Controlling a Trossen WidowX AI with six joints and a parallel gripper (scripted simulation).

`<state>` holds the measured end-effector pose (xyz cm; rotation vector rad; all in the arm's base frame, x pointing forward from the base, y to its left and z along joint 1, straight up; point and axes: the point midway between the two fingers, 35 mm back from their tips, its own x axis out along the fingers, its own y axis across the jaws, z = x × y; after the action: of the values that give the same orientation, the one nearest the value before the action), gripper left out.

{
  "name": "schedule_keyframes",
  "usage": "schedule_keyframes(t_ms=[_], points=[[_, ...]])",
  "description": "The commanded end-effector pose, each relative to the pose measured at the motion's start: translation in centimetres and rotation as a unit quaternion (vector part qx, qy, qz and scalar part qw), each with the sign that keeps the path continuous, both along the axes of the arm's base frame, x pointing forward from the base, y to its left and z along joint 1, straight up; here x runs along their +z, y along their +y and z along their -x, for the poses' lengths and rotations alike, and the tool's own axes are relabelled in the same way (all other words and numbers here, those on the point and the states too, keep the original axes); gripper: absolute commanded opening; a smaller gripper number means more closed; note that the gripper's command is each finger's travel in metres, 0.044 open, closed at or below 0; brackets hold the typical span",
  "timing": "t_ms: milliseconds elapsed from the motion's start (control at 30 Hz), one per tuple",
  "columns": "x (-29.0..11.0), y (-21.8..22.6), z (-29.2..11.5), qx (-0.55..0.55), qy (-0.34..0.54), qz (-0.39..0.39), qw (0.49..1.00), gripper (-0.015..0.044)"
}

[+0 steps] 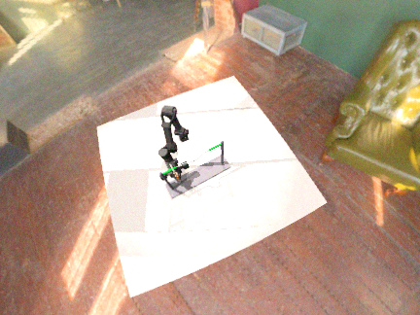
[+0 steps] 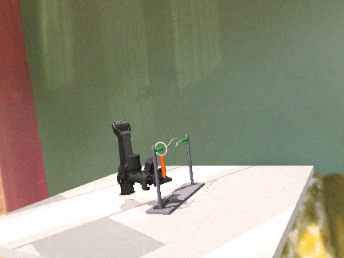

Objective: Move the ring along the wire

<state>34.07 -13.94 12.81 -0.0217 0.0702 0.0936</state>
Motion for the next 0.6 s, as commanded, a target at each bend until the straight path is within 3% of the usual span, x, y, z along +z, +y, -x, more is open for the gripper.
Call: schedule_keyframes(t_ms=[0, 567], points=[[0.02, -0.03, -0.02, 0.0, 0.001, -0.001, 1.0, -0.015], [0.01, 0.62, 0.04, 0.0, 0.0, -0.001, 1.0, -0.015]])
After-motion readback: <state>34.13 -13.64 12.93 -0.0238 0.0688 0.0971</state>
